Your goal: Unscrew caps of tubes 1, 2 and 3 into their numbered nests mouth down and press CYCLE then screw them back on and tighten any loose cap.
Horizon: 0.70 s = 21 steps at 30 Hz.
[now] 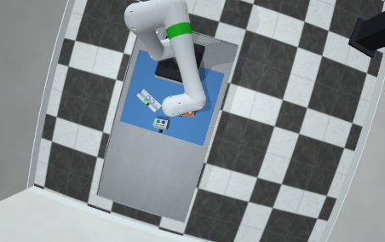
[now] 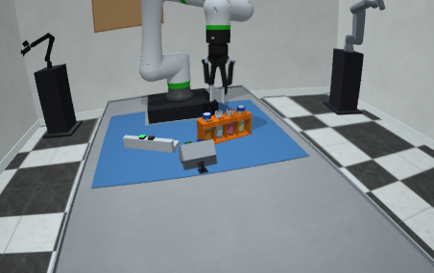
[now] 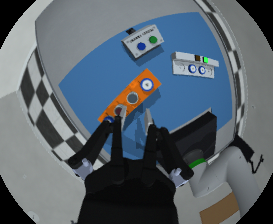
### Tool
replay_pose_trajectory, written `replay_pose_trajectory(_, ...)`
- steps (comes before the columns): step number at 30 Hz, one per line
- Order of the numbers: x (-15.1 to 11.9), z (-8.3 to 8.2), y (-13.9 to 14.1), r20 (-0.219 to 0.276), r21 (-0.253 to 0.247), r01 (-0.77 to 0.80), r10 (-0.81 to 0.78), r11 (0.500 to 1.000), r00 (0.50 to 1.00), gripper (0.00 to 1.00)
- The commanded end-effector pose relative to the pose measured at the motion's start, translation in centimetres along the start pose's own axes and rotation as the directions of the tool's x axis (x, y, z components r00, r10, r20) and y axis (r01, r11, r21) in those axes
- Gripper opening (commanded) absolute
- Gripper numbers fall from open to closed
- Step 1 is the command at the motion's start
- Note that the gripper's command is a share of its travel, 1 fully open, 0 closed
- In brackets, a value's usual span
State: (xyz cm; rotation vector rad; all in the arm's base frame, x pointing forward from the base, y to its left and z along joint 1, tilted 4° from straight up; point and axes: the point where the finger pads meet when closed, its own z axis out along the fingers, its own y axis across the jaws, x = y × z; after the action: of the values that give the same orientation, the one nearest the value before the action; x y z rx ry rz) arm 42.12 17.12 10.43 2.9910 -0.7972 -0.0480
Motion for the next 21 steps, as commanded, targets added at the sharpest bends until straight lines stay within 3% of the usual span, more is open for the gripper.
replay_pose_trajectory(1, 1.9, 0.0, 2.3, 0.026, 0.017, 0.198, -0.198, 0.980, 0.980, 0.29)
replay_pose_trajectory(3, 1.9, 0.0, 2.3, 0.026, 0.017, 0.198, -0.198, 0.980, 0.980, 0.29)
replay_pose_trajectory(14, 7.0, 0.3, 8.9, 0.026, 0.017, 0.198, -0.198, 0.980, 0.980, 0.29)
replay_pose_trajectory(21, 9.1, 0.4, 11.5, 0.026, 0.017, 0.198, -0.198, 0.980, 0.980, 0.29)
